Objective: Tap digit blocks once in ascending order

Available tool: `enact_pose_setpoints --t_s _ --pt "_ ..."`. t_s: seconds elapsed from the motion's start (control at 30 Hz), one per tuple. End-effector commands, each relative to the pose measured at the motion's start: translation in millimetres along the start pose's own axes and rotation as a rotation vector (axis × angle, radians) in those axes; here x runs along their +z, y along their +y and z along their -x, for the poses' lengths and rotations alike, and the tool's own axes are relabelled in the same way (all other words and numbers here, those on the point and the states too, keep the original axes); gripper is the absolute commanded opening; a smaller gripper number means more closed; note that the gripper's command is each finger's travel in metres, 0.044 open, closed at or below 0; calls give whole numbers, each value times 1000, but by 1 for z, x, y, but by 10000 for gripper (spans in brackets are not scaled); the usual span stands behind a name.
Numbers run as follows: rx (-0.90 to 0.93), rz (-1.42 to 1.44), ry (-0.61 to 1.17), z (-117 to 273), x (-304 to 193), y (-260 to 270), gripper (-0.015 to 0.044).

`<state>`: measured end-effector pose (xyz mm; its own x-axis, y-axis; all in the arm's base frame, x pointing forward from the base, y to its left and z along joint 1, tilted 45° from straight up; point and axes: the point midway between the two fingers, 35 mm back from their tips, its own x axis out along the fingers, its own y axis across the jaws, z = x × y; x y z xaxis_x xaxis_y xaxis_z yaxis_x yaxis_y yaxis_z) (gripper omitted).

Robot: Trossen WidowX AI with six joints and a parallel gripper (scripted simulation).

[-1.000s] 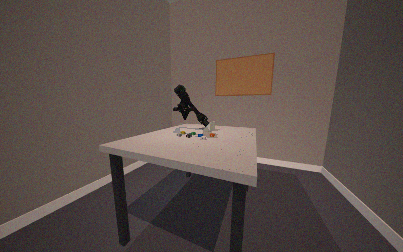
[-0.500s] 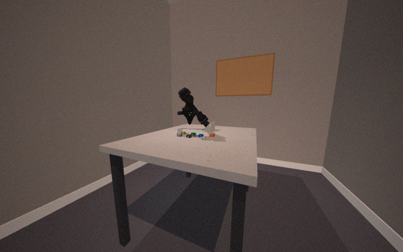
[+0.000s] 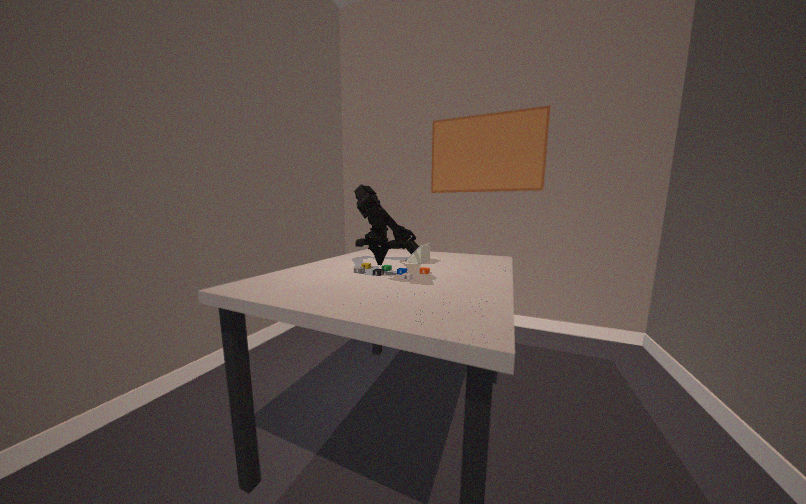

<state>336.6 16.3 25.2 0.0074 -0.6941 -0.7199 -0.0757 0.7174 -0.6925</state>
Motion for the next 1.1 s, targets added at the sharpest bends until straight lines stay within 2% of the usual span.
enact_pose_setpoints --t_s 0.0,0.5,0.63,0.73,0.87,1.07 --pt "-7 7 4 -8 -2 -1 20" --pt "-8 7 4 -23 -2 -1 20" --pt "-6 7 4 5 -2 0 20" --pt "-6 7 4 7 -2 0 20" --pt "9 5 -9 18 -1 24 125" --pt "45 4 -27 54 -17 110 283"
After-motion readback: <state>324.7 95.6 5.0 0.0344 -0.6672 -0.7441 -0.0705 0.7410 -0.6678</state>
